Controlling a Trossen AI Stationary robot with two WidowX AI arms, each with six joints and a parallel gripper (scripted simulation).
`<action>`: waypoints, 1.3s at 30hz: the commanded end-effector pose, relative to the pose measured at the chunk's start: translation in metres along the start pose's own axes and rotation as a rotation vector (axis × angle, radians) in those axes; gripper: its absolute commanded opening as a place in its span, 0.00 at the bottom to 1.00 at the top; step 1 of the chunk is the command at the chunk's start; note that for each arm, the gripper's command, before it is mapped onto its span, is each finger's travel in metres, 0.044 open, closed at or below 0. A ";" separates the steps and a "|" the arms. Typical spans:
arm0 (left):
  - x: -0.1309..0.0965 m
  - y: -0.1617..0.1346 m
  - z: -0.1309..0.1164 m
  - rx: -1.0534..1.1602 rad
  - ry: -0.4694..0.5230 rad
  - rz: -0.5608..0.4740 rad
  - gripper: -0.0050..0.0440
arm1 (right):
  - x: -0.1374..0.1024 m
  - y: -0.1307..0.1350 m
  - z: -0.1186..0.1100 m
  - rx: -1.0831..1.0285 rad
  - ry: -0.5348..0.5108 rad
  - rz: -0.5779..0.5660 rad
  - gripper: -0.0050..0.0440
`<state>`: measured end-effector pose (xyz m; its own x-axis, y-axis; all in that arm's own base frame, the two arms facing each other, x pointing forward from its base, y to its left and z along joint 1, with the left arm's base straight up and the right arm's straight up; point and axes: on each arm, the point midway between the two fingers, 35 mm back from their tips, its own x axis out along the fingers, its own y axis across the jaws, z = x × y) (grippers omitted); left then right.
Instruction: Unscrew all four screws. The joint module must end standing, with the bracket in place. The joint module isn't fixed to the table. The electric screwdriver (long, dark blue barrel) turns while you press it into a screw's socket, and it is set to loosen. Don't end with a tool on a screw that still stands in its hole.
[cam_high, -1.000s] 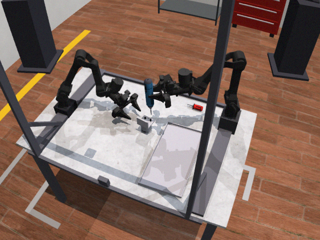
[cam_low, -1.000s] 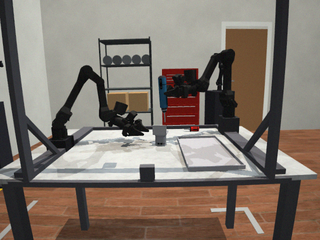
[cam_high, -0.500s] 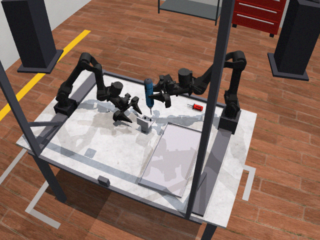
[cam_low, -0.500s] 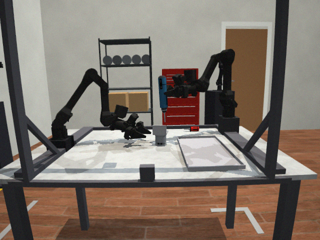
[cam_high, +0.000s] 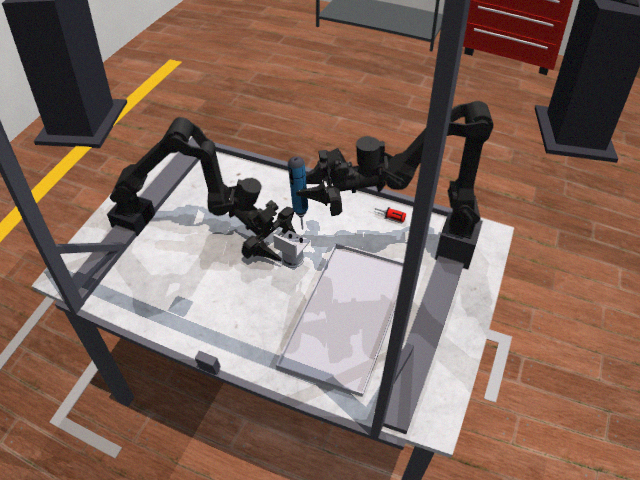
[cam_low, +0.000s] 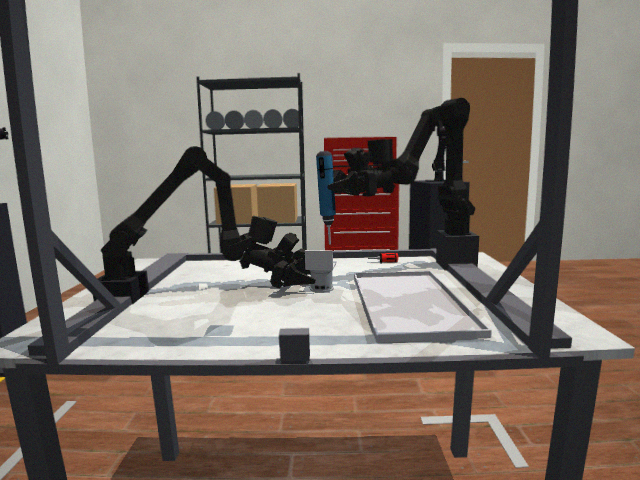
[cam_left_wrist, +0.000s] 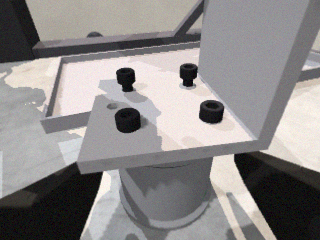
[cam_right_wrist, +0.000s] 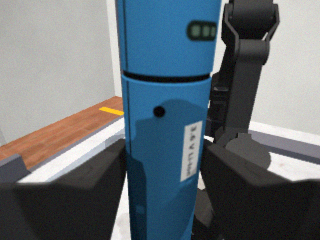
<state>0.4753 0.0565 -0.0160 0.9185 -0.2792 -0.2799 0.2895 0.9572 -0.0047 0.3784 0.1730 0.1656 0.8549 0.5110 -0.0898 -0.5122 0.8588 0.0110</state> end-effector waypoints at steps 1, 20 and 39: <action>0.013 0.005 0.010 0.011 -0.022 0.007 0.89 | 0.000 0.002 0.029 -0.013 -0.077 0.004 0.43; 0.010 0.005 0.014 0.019 -0.029 0.008 0.61 | 0.017 0.004 0.025 -0.013 -0.080 0.004 0.43; 0.010 0.005 0.014 0.019 -0.029 0.008 0.60 | 0.049 0.008 0.018 -0.024 -0.119 0.001 0.43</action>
<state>0.4849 0.0564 -0.0193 0.9196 -0.2755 -0.2800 0.2863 0.9581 -0.0024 0.4104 0.2037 0.1482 0.8526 0.5194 -0.0579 -0.5201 0.8541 0.0024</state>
